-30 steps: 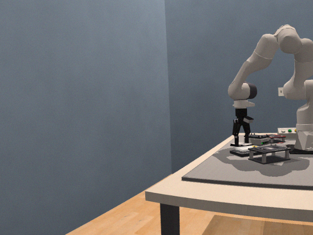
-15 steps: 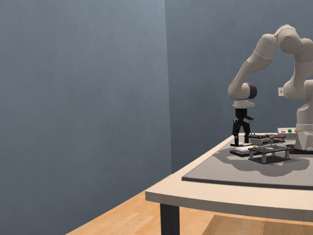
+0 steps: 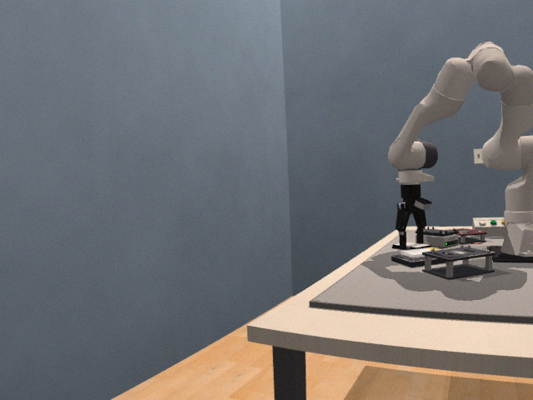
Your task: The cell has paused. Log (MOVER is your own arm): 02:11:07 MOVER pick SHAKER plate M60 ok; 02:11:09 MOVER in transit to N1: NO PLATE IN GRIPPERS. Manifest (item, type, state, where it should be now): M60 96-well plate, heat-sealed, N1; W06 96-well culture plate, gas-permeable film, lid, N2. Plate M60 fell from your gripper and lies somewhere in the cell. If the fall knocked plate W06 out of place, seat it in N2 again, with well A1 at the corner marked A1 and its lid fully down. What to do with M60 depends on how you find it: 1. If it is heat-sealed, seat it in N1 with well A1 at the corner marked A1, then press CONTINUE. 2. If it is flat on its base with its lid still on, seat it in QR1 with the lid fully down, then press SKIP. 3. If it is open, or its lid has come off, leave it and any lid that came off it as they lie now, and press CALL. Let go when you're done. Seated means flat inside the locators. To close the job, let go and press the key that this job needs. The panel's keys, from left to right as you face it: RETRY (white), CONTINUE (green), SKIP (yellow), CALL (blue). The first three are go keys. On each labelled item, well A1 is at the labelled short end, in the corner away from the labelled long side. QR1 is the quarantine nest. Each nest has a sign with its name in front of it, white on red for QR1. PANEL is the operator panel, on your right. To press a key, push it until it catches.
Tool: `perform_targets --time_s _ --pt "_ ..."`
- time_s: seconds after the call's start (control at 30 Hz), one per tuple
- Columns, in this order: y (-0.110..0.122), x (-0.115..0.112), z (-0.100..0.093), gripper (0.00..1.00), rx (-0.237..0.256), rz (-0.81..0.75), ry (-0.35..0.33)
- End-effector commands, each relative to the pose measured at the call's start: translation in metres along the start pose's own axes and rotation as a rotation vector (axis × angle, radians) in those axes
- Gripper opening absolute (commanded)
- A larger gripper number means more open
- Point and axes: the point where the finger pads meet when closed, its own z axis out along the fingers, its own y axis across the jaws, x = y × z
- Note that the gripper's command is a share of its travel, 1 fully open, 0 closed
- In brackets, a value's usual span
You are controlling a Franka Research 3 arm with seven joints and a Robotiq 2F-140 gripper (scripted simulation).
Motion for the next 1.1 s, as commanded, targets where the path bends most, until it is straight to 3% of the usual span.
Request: perform_targets --time_s 0.0,0.33,0.37,1.07 --pt "-0.0002 0.0 0.0003 0.7 -0.001 -0.002 -0.001" --pt "-0.0002 0.0 0.0003 0.7 -0.001 -0.002 -0.001" --pt "-0.0002 0.0 0.0003 0.1 -0.001 -0.002 -0.001" --pt "-0.0002 0.0 0.0003 0.1 -0.001 -0.002 -0.001"
